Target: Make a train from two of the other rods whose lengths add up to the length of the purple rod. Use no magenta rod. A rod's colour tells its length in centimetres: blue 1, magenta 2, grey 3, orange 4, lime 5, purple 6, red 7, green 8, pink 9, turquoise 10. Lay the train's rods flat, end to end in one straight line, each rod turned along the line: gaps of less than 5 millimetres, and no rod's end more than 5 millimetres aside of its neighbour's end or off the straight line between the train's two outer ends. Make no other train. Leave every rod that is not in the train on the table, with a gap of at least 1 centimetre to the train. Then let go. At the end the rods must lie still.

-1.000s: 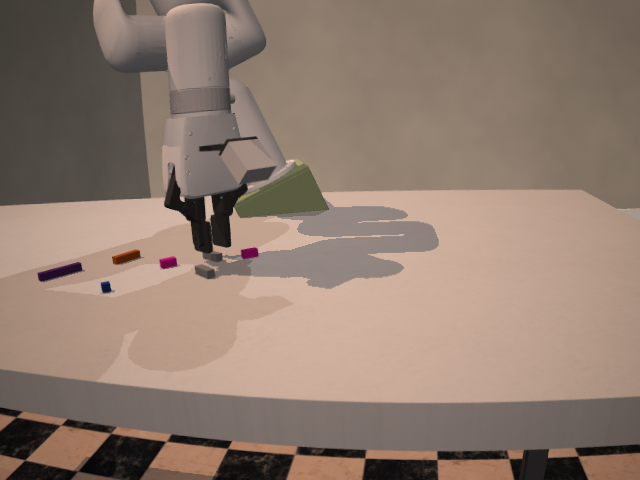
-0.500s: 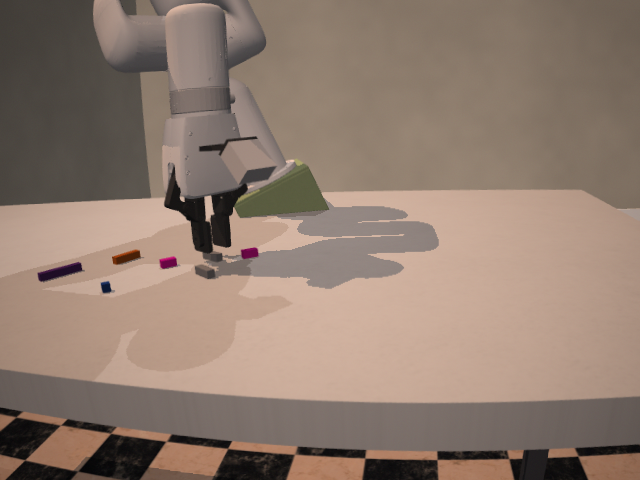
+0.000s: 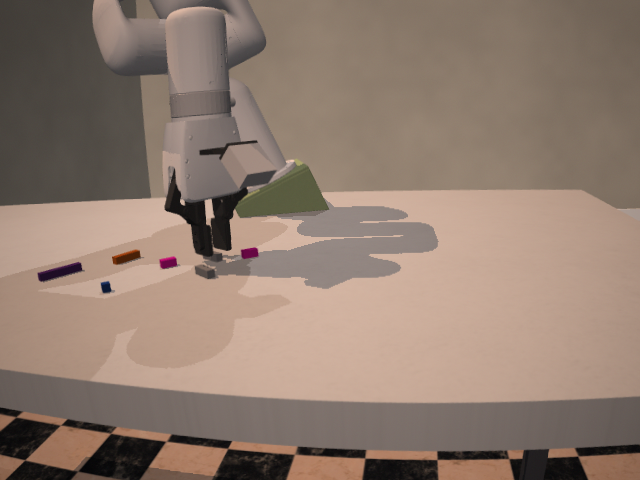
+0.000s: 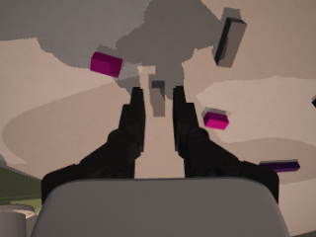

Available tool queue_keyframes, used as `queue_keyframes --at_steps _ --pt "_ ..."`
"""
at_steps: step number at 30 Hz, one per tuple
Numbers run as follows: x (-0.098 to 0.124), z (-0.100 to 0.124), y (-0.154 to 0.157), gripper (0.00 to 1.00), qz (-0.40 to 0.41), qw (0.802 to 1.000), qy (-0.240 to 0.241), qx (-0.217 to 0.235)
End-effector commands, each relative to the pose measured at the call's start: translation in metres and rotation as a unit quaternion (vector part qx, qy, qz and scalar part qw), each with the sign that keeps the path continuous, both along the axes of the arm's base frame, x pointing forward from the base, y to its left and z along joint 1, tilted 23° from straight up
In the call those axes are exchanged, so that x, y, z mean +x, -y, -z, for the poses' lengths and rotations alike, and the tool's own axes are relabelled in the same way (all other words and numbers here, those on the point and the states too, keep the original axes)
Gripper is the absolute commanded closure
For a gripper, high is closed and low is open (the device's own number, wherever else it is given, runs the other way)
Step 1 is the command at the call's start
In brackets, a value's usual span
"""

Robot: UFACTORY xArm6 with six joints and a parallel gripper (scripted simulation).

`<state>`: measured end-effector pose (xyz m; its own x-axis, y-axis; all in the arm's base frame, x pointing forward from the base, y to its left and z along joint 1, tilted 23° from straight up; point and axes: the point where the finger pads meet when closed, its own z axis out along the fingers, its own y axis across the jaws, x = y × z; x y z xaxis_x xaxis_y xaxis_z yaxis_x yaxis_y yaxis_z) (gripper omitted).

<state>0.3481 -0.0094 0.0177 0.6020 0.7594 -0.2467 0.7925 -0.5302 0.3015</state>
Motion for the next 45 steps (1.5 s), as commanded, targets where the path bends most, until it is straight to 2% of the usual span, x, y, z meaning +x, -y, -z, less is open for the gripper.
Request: queue_keyframes --at_steps 1,45 --pt "0.0016 0.0025 0.0009 0.76 0.000 1.000 0.002 0.000" --pt "0.0022 0.0081 0.0032 0.76 0.000 1.000 0.002 0.000"
